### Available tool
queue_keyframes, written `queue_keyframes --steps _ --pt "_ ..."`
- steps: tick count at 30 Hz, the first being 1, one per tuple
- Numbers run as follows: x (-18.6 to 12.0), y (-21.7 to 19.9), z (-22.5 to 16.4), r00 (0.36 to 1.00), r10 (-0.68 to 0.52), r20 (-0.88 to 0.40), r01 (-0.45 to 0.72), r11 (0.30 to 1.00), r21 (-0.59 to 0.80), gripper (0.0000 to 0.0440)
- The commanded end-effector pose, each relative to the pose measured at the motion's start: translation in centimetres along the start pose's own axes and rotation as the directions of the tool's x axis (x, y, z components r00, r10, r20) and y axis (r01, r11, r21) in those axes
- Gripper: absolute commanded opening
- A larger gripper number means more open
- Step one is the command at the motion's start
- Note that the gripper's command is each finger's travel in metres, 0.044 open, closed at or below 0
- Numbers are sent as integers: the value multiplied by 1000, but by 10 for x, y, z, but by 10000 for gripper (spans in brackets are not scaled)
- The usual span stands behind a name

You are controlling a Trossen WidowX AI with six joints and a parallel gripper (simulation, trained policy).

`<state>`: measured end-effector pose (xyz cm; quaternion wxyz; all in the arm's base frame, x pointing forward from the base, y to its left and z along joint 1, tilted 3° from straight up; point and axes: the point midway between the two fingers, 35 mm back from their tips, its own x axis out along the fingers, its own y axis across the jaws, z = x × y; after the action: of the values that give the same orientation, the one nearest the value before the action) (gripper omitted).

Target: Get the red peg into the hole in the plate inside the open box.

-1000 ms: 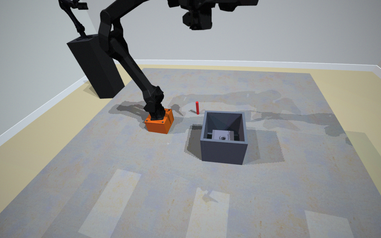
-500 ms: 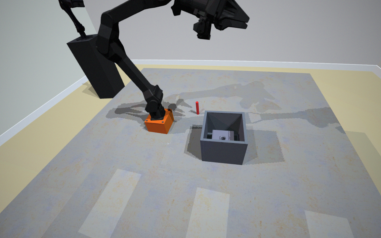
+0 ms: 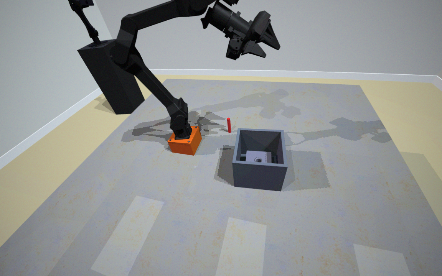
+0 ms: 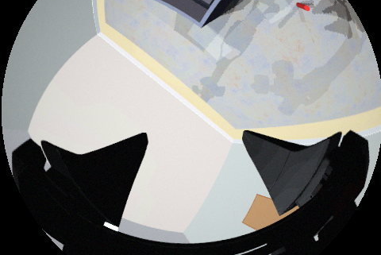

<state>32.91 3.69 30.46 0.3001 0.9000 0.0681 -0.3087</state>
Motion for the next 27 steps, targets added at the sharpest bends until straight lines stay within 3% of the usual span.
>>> queue_keyframes --steps 1,12,27 --pt "7 -31 11 994 -100 48 105 989 -106 432" --pt "13 -97 43 930 -306 205 360 873 -330 440" --pt "13 -155 98 766 -456 454 641 603 -476 440"
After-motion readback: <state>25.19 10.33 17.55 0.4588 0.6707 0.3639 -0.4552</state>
